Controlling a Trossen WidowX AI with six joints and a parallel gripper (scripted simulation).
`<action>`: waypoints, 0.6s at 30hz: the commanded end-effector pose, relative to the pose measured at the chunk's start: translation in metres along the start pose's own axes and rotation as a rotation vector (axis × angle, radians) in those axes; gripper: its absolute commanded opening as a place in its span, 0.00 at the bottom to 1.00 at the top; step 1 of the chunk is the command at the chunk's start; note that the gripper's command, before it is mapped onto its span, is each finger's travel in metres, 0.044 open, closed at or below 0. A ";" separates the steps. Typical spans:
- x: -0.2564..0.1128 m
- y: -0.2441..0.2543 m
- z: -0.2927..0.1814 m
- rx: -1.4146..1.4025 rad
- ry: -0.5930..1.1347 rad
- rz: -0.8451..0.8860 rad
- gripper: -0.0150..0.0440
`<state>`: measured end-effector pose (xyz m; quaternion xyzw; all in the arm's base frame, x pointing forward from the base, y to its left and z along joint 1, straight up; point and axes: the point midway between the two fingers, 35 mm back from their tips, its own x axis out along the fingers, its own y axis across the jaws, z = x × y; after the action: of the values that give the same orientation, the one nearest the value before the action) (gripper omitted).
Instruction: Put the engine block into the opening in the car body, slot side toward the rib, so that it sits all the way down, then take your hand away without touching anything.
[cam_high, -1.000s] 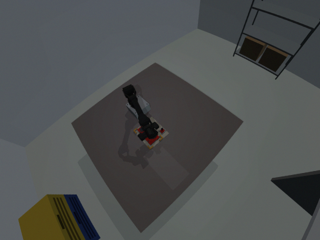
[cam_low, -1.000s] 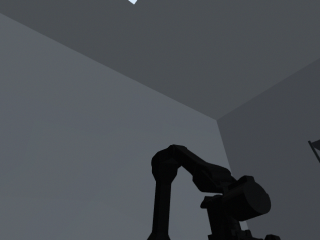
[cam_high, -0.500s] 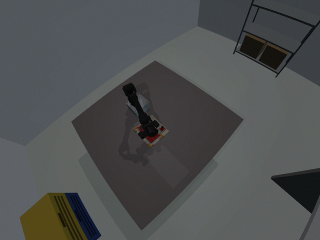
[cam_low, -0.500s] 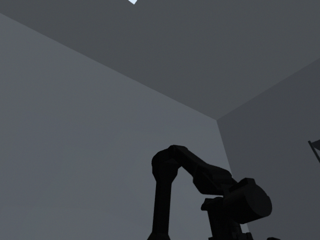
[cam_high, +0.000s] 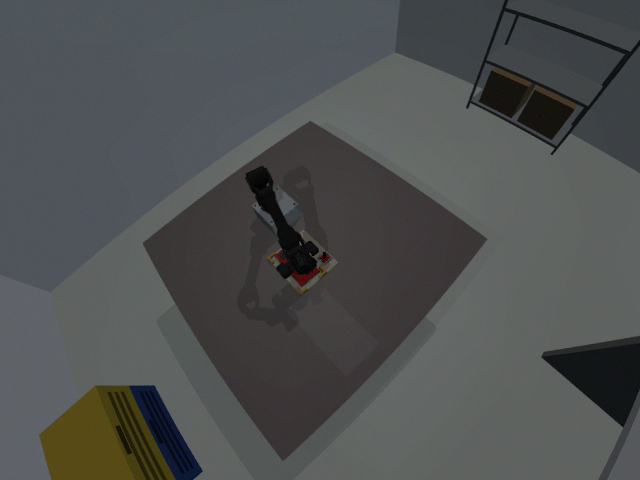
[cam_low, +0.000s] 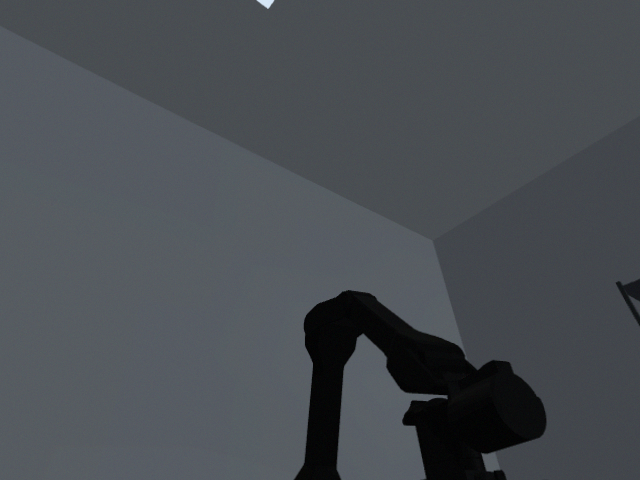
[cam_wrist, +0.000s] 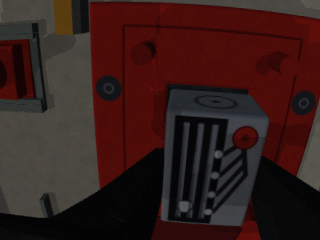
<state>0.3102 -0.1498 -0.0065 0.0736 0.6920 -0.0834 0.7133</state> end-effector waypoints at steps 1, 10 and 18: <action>0.002 0.001 0.000 0.006 0.000 0.002 0.52; 0.005 0.001 0.000 0.007 0.000 0.002 0.52; 0.005 0.000 0.000 0.002 0.000 0.000 0.57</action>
<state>0.3103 -0.1498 -0.0117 0.0745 0.6920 -0.0842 0.7131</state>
